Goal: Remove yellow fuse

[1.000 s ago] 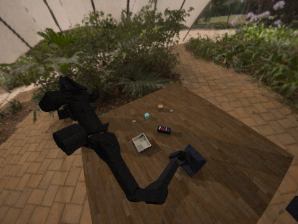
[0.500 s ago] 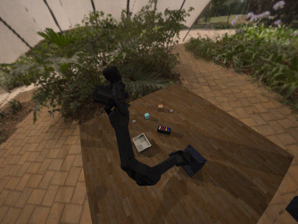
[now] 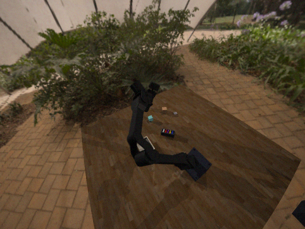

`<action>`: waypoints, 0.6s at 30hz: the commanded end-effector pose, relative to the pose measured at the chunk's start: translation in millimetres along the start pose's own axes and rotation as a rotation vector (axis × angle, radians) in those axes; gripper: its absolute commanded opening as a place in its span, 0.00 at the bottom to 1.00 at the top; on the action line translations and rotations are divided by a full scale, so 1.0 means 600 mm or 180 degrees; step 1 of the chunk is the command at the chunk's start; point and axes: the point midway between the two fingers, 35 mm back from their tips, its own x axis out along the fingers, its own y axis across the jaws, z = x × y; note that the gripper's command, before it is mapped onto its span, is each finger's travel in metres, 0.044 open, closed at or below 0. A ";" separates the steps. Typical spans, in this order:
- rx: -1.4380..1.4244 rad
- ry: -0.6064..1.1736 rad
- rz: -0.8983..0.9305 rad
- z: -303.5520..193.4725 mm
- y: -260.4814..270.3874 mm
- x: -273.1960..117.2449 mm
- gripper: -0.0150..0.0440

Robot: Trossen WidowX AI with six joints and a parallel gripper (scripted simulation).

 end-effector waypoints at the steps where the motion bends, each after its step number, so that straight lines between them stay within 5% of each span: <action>1: 0.0724 0.0595 0.0491 -0.093 0.043 0.054 0.36; 14: 0.3575 0.3113 0.1458 -0.348 0.218 0.085 0.36; 18: 0.3728 0.3263 0.1472 -0.357 0.227 0.082 0.36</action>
